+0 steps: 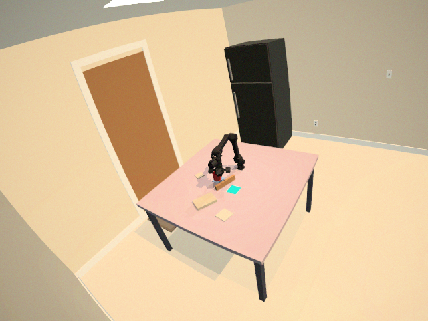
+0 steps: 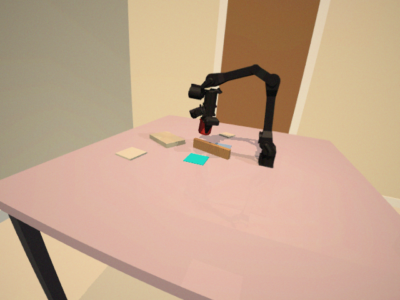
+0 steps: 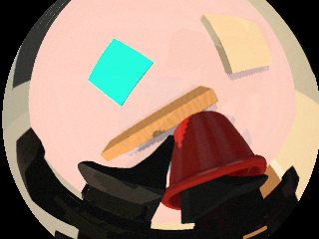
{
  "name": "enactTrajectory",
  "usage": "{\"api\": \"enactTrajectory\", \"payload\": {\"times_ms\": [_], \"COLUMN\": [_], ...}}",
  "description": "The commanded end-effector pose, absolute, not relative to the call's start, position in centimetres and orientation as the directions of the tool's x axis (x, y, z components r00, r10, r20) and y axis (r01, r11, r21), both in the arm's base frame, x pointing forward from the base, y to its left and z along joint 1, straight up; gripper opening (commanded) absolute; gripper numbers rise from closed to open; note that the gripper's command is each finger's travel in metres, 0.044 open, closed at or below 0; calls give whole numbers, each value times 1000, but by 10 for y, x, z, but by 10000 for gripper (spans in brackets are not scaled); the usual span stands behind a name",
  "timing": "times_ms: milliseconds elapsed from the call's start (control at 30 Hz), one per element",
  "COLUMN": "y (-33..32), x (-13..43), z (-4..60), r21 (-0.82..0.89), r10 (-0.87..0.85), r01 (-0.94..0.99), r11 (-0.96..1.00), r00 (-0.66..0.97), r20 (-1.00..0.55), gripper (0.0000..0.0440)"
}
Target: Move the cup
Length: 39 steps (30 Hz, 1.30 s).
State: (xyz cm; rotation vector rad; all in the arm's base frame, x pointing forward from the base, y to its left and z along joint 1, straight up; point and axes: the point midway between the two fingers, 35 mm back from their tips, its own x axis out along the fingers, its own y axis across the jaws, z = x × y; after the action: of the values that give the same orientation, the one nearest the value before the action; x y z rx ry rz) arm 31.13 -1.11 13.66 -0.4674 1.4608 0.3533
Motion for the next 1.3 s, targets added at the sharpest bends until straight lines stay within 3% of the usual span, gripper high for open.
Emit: {"api": "enactTrajectory", "payload": {"times_ms": [0, 1267], "y": [1, 119], "x": [317, 317], "z": [139, 91], "r21": [-92, -109], "r10": [-44, -2], "r01": [-514, -647], "r11": [853, 755], "r00": [106, 163], "r20": [-993, -987], "gripper": [0, 0]}}
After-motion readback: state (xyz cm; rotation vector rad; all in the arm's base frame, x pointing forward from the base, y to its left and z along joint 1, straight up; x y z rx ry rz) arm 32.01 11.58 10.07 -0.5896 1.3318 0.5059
